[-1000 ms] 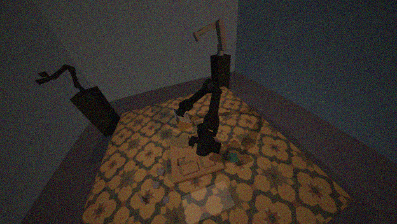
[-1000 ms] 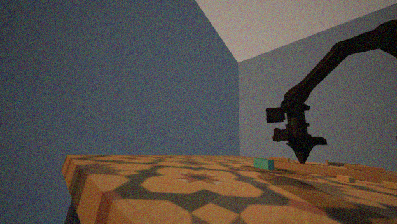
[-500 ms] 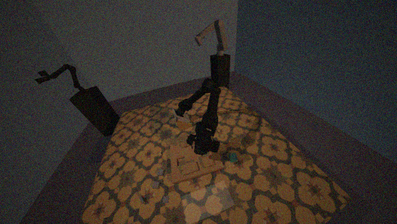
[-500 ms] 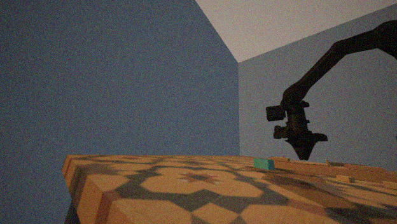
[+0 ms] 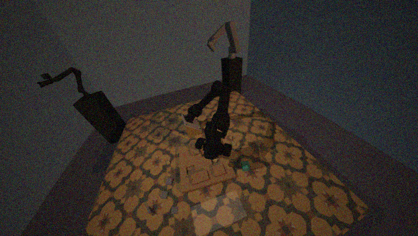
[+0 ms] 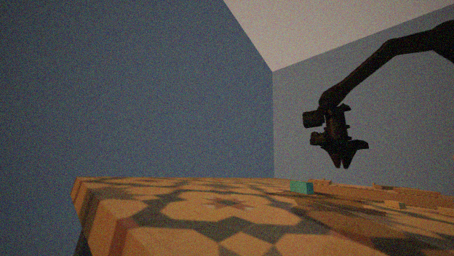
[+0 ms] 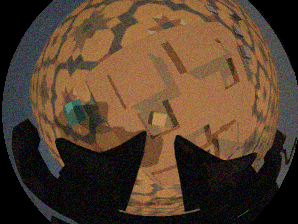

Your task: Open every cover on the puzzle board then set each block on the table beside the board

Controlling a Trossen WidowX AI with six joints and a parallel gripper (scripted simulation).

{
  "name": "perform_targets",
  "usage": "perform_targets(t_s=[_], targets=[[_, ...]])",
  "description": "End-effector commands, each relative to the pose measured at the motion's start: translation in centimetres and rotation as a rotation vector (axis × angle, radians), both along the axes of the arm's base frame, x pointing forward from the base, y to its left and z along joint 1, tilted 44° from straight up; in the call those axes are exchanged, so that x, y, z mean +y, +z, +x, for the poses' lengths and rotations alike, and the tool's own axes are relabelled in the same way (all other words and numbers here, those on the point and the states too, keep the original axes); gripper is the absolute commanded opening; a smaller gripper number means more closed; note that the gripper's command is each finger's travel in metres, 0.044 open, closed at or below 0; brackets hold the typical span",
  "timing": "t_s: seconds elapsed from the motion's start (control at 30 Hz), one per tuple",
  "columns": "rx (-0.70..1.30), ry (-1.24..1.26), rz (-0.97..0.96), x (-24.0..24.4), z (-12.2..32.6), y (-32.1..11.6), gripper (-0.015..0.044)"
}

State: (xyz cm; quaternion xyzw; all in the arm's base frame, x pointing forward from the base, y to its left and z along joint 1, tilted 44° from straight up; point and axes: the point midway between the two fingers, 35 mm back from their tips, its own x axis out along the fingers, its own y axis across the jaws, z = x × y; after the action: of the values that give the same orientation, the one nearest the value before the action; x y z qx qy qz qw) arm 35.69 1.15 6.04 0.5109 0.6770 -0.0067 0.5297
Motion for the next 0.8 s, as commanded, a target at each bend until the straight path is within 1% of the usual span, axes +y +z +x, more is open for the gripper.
perform_targets(t_s=[0.0, 0.27, 0.77], targets=[[0.007, 0.002, -0.001, 0.7, -0.1, -0.7, 0.0144], [0.007, 0.002, 0.001, 2.1, 0.0, -2.1, 0.0144], [0.007, 0.002, 0.001, 2.2, 0.0, -2.2, 0.0144]])
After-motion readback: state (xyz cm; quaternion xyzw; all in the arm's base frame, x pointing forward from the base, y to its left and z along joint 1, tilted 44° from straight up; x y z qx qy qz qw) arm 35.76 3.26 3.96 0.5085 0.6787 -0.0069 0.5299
